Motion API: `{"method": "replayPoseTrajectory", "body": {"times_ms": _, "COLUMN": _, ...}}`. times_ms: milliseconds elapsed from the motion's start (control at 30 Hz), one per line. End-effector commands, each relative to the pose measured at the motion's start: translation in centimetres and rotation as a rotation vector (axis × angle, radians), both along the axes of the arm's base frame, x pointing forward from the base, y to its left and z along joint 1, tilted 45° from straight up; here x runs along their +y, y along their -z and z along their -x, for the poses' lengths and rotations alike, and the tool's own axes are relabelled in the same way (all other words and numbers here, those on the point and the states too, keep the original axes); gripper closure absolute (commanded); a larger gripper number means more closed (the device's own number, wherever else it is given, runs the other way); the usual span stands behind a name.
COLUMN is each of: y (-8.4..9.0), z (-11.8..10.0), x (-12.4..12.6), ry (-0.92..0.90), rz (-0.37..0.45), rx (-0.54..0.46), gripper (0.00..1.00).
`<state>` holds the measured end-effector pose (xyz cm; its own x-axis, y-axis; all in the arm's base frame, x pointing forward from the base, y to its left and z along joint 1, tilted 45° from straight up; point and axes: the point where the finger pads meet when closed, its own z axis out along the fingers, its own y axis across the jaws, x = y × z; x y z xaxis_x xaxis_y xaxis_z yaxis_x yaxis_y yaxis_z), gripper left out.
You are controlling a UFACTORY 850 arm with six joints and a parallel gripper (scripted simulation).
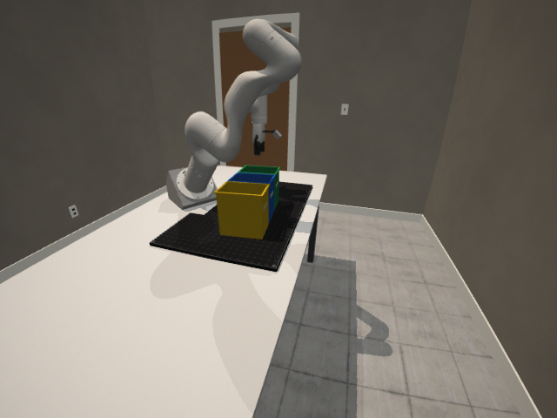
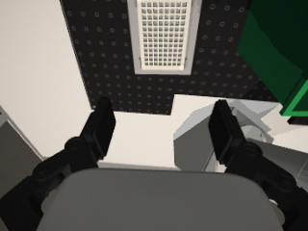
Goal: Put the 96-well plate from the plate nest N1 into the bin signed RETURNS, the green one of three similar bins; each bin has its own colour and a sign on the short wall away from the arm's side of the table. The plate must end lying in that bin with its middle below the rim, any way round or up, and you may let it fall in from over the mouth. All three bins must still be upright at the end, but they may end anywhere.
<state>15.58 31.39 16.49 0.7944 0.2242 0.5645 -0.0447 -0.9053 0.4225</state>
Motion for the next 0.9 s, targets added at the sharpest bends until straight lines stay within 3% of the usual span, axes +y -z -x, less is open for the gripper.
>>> {"method": "replayPoseTrajectory", "body": {"times_ms": 0, "y": 0.4, "z": -0.4, "x": -0.1, "ry": 0.0, "rz": -0.002, "rx": 0.0, "gripper": 0.0}}
{"method": "replayPoseTrajectory", "body": {"times_ms": 867, "y": 3.0, "z": -2.6, "x": -1.5, "ry": -0.001, "rz": -0.001, "rx": 0.0, "gripper": 0.0}}
